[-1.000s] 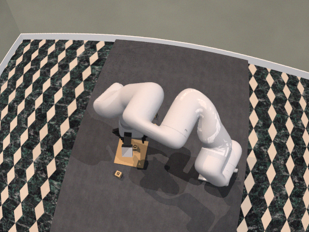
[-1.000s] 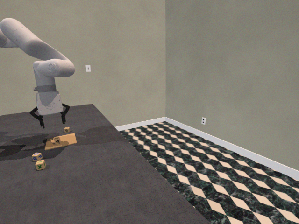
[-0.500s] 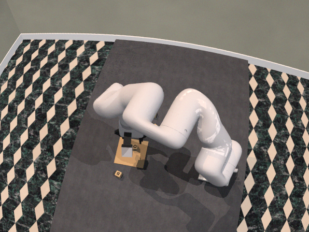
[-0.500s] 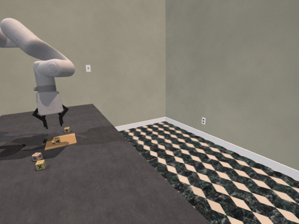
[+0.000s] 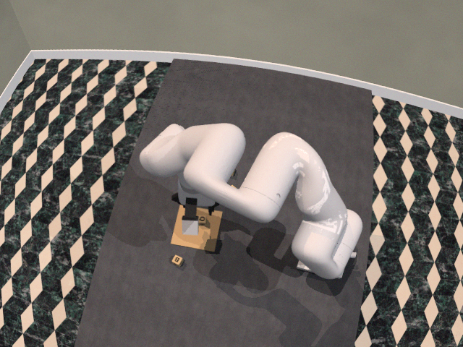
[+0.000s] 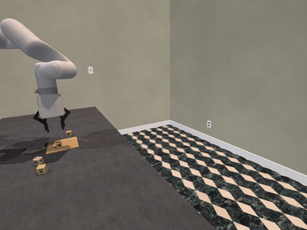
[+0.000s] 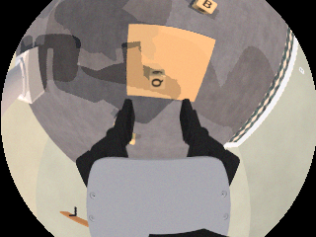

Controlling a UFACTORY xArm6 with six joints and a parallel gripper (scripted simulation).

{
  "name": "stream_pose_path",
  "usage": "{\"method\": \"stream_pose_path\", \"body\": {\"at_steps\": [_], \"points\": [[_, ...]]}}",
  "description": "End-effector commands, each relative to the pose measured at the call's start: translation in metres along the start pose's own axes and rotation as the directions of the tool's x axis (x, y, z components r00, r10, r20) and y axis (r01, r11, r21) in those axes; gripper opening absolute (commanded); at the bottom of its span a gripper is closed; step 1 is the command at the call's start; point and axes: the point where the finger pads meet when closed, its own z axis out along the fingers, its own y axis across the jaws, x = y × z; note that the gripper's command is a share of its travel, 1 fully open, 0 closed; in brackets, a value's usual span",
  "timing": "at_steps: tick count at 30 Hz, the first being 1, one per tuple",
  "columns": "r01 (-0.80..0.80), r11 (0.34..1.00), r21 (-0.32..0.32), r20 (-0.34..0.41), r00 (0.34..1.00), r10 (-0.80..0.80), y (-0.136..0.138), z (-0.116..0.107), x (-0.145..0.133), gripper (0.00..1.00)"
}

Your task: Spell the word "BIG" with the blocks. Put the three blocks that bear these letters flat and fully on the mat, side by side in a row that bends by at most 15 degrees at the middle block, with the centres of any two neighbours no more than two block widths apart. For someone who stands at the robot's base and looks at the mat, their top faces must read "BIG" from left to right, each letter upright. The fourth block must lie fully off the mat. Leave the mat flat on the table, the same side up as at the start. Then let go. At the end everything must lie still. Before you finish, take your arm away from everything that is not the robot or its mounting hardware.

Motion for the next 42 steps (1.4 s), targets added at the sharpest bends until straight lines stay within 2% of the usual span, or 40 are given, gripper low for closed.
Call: {"method": "stream_pose_path", "body": {"at_steps": [1, 20, 42], "points": [[0.0, 1.0, -0.003, 0.001, 1.0, 0.0, 0.001, -0.001, 0.0, 0.63], [0.001, 1.0, -0.003, 0.001, 1.0, -0.001, 0.001, 0.004, 0.0, 0.63], [0.001, 1.0, -0.003, 0.001, 1.0, -0.001, 0.001, 0.032, -0.001, 0.63]]}}
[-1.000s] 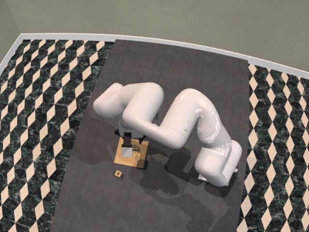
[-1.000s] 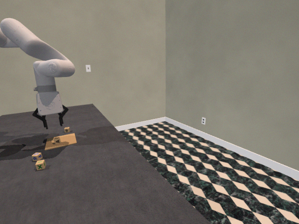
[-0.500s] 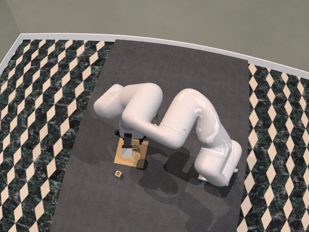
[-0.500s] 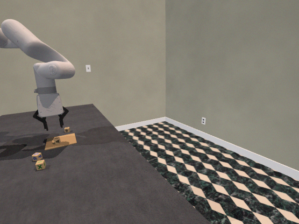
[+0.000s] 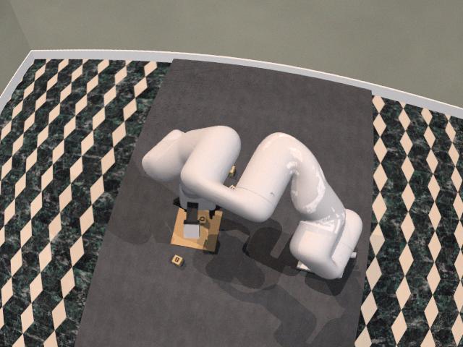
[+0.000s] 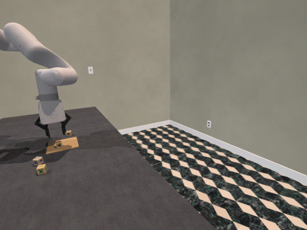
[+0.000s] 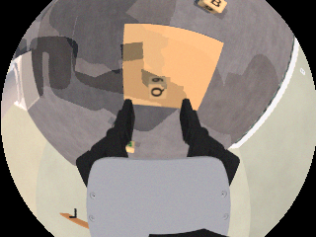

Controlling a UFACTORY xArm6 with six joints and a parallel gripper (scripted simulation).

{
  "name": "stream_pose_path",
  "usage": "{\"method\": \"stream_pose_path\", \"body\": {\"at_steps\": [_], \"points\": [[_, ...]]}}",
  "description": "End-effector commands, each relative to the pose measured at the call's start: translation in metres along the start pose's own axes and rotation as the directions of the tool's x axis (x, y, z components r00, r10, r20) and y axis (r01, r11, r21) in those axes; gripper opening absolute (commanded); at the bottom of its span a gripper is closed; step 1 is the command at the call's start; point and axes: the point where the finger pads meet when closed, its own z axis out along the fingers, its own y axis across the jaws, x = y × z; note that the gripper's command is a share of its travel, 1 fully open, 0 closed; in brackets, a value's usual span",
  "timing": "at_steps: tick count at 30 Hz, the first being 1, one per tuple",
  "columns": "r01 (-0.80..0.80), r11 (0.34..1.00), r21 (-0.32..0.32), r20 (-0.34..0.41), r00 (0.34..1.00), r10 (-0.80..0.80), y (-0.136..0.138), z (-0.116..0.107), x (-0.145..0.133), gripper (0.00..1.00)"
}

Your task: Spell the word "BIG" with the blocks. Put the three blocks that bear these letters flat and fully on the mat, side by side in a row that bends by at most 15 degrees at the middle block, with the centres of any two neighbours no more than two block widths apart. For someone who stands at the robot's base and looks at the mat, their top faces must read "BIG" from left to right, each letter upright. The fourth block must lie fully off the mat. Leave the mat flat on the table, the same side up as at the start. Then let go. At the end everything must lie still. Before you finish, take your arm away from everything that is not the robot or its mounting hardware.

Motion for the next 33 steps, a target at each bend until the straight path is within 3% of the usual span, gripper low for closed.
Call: {"method": "stream_pose_path", "body": {"at_steps": [1, 33], "points": [[0.0, 1.0, -0.003, 0.001, 1.0, 0.0, 0.001, 0.007, 0.0, 0.63], [0.0, 1.0, -0.003, 0.001, 1.0, 0.0, 0.001, 0.024, -0.001, 0.63]]}}
